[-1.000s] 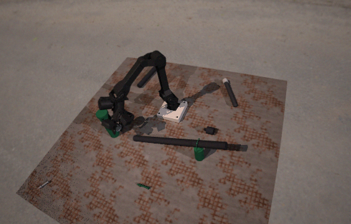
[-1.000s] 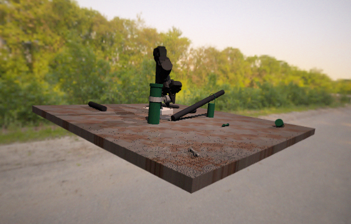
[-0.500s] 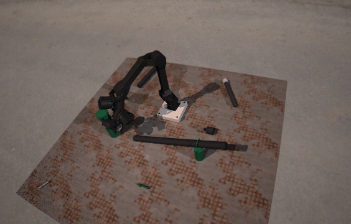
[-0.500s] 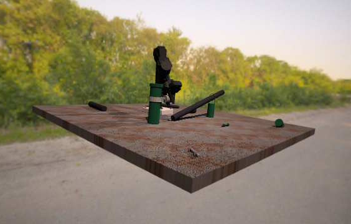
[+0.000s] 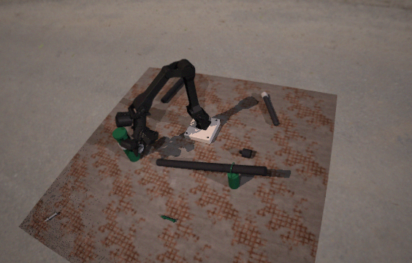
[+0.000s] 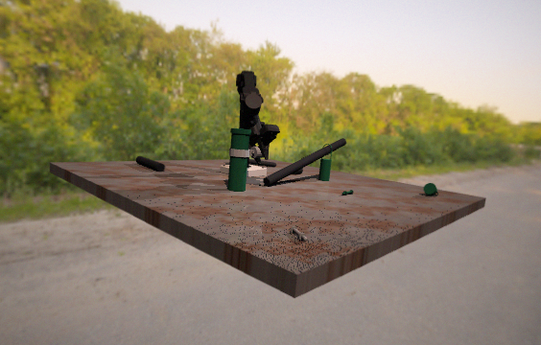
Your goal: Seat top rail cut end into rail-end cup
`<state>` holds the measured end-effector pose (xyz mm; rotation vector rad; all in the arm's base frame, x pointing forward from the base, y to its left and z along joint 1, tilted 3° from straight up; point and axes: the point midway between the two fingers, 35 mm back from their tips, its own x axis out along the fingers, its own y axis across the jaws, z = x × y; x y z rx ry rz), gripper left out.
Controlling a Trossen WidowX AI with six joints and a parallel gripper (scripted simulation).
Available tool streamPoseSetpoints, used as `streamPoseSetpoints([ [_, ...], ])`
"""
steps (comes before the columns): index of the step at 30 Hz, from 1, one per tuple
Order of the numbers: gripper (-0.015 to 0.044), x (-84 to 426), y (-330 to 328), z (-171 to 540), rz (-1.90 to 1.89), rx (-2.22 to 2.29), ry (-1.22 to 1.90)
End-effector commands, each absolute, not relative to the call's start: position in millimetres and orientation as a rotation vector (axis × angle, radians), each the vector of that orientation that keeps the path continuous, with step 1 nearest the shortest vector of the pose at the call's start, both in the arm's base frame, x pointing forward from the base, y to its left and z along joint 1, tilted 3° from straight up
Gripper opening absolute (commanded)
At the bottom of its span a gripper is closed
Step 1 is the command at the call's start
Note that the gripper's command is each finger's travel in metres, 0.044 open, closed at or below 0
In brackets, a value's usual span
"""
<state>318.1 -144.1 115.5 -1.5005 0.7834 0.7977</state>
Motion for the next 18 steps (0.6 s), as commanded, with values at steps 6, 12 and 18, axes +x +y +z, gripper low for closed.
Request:
streamPoseSetpoints([
  [6, 0.0000, 312.3, -145.2, 114.0, 0.836, -1.521, 0.761],
  [12, 0.0000, 310.2, -145.4, 113.9, 0.854, -1.533, 0.746],
  [18, 0.0000, 307.8, -145.7, 113.8, 0.874, -1.546, 0.729],
])
